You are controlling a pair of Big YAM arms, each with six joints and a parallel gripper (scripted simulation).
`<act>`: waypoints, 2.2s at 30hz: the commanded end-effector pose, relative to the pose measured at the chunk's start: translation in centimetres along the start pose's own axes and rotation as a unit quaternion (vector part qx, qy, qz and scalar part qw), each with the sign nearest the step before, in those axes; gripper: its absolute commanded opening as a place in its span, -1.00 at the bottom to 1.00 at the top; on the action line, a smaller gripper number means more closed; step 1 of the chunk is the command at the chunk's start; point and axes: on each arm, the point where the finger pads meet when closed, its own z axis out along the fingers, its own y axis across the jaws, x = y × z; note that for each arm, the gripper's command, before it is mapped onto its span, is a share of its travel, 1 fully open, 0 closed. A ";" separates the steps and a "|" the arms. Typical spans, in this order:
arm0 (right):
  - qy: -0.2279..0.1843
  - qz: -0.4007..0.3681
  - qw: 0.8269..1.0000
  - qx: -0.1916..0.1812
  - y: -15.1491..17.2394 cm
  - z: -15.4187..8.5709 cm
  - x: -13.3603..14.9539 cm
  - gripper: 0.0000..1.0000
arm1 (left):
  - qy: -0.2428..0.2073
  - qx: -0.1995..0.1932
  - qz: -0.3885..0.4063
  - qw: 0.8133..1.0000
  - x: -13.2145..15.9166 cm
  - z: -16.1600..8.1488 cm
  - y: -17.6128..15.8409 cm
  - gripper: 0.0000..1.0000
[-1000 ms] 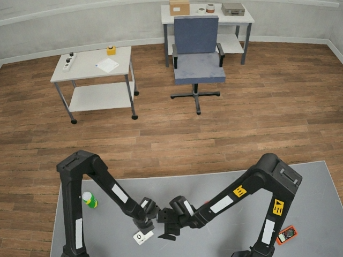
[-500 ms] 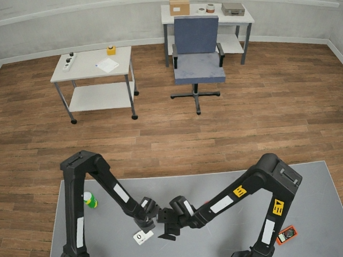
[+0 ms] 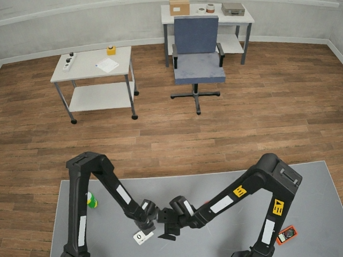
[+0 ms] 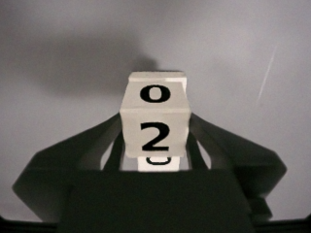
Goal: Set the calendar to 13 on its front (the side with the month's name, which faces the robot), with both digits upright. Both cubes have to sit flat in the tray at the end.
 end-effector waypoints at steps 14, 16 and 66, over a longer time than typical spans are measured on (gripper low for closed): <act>-0.008 -0.004 1.000 0.008 -1.0 0.1 -0.8 1.00 | 0.010 0.004 -0.004 1.000 2.3 2.2 -0.5 -0.20; -0.008 -0.004 1.000 0.008 -1.0 0.1 -0.8 1.00 | 0.010 0.004 -0.004 1.000 2.3 2.2 -0.5 -0.20; -0.008 -0.004 1.000 0.008 -1.0 0.1 -0.8 1.00 | 0.013 0.008 -0.003 1.000 2.3 2.3 0.3 0.38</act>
